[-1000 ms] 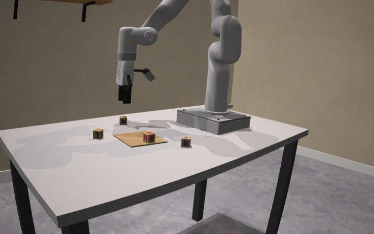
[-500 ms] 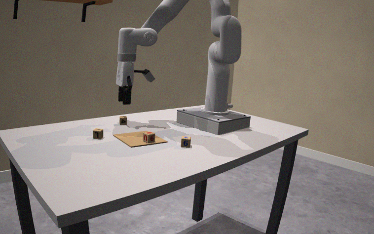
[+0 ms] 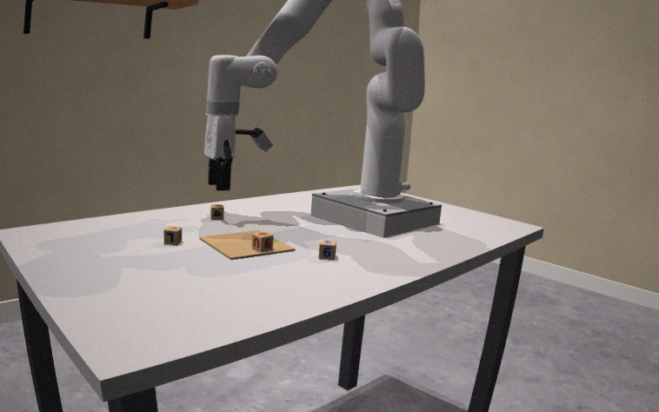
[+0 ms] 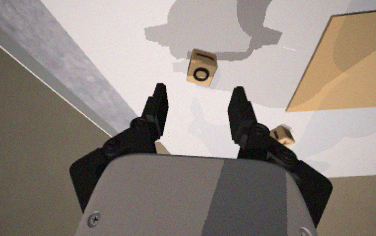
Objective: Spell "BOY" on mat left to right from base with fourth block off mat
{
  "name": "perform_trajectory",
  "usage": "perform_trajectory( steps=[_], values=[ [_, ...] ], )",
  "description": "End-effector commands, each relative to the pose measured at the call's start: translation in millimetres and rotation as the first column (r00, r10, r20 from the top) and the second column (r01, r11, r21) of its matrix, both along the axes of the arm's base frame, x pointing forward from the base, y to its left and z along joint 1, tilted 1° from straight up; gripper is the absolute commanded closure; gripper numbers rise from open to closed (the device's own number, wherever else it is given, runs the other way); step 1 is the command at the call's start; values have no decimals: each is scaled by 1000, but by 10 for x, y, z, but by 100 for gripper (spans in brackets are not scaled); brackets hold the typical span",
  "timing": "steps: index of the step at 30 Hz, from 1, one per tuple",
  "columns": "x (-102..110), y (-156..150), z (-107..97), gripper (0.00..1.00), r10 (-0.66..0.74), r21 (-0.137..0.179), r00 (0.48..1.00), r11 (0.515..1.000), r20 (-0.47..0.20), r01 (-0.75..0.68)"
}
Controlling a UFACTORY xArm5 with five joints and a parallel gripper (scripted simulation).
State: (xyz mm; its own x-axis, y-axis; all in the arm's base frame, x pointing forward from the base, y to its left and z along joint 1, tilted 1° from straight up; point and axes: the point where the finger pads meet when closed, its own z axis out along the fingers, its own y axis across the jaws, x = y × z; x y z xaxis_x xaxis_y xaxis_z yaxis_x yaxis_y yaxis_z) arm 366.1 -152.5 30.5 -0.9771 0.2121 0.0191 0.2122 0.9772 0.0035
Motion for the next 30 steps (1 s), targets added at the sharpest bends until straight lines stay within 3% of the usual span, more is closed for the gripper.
perform_trajectory(
  steps=[1,30],
  values=[
    [12,-6,-65,31,0,-1,1000,1000,3,0],
    [11,-8,-324,31,0,-1,1000,1000,3,0]
  ],
)
